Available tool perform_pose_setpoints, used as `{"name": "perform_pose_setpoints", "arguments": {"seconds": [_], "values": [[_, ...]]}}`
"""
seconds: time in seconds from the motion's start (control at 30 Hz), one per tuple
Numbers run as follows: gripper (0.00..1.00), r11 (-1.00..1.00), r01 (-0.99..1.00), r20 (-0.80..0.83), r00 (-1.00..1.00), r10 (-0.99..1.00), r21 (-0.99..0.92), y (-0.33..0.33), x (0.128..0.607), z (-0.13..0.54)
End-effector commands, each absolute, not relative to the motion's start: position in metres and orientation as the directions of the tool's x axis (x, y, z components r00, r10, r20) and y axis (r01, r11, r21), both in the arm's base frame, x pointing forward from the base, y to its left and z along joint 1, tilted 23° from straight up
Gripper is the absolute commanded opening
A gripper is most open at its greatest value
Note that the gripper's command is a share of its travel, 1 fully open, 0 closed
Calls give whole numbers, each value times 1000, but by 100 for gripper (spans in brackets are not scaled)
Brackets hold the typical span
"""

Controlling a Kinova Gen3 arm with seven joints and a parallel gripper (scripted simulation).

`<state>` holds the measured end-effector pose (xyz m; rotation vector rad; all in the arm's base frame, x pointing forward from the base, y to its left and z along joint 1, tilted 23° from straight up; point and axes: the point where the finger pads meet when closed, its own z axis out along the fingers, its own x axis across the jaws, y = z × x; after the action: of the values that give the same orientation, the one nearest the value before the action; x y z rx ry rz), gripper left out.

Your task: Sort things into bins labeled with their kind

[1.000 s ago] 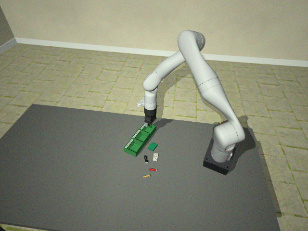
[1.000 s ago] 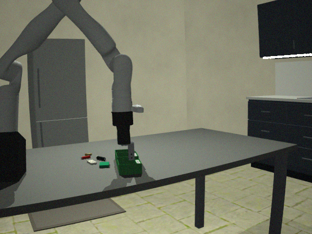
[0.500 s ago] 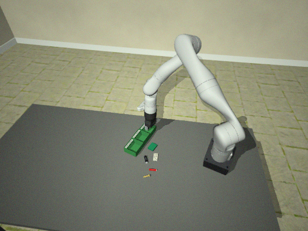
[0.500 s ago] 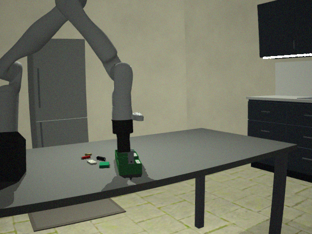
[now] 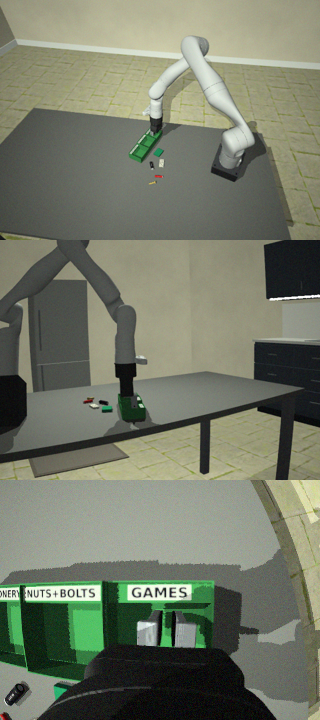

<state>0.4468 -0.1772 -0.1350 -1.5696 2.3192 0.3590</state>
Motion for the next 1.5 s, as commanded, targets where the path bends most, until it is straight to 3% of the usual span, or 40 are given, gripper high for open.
{"name": "perform_pose_setpoints", "arguments": {"seconds": [0.0,1.47], "values": [[31,367,-930,-394,-347,-851,28,-178,447,-134],[31,367,-930,-394,-347,-851,28,-184,445,-120]]}}
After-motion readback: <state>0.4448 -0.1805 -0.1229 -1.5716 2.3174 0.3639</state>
